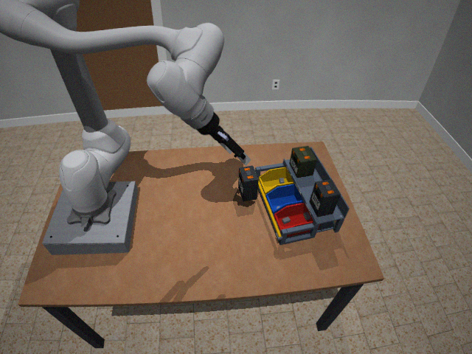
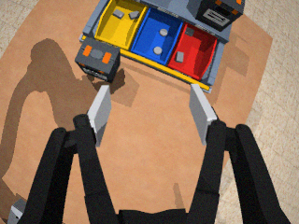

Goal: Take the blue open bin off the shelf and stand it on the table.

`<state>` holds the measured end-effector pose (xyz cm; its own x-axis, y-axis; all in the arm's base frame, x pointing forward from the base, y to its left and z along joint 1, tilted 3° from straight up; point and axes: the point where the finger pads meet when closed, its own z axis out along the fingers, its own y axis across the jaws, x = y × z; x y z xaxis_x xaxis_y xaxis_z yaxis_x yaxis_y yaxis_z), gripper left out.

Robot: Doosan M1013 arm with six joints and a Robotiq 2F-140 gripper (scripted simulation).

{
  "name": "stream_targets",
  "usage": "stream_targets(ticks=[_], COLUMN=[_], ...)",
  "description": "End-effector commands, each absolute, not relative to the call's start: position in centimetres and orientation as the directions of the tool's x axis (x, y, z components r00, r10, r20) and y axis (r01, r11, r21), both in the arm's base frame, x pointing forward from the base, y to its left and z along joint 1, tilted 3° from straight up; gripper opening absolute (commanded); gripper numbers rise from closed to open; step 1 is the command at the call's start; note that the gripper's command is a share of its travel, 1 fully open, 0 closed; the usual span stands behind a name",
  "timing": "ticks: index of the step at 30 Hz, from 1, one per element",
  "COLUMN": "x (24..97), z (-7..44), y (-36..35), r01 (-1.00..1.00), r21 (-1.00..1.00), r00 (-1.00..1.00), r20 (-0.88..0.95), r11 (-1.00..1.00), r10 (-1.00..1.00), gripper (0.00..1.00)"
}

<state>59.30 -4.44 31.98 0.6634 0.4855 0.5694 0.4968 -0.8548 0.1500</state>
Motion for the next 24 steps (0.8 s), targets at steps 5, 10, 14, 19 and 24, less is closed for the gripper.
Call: stream_targets(ticks=[5,10,14,19,24], x=[59.24,59.06,59.01,59.01,58.99], z=[32.01,31.83,31.79,31.79,31.76], y=[-4.41,-4.10,-4.02,-4.02,-3.98], r01=[0.495,0.334,0.292,0.292,0.250], r21=[0.149,0.058,0.034,0.034,0.009], r00=[0.664,0.723,0.732,0.732,0.739], r20=[0.571,0.625,0.635,0.635,0.644], r11=[-0.856,-0.941,-0.956,-0.956,-0.968], r10=[0.484,0.296,0.246,0.246,0.196], gripper=[0.57,0.57,0.57,0.57,0.57])
